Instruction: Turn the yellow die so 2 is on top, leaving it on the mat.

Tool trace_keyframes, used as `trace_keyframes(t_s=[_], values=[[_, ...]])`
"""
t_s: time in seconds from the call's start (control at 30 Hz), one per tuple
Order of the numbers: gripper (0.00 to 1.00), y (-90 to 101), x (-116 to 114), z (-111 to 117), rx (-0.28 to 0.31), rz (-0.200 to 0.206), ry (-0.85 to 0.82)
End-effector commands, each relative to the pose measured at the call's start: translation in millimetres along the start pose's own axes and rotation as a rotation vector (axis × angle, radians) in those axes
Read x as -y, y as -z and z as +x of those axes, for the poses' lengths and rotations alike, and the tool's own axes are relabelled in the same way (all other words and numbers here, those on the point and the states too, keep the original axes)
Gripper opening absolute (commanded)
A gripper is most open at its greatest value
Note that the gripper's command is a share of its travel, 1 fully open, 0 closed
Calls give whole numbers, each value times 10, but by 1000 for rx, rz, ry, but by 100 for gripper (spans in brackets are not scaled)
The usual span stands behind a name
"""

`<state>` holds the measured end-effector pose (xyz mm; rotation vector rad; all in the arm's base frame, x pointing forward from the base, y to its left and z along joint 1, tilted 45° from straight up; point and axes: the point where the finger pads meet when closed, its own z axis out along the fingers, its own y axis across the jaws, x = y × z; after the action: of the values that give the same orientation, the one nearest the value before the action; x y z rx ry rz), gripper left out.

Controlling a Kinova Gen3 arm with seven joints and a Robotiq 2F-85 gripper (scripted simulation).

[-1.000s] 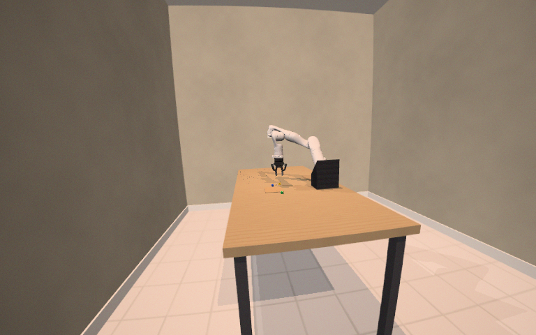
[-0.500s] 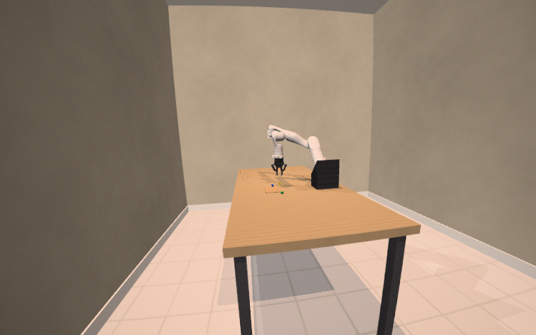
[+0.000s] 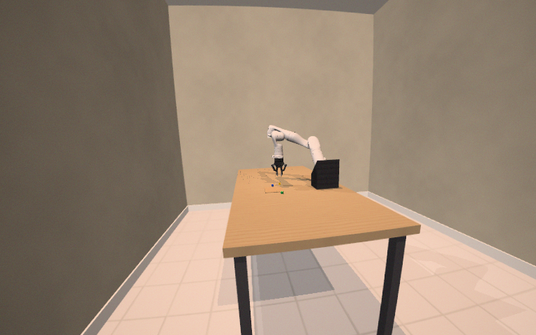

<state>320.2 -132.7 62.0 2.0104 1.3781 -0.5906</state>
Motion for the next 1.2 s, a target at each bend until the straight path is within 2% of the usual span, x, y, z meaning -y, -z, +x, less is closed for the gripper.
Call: trace_keyframes(t_s=[0.0, 0.37, 1.17], values=[[31, -22, -1, 10, -5, -3, -4], [31, -87, -1, 10, -5, -3, -4], [31, -412, -3, 13, -5, -3, -4]])
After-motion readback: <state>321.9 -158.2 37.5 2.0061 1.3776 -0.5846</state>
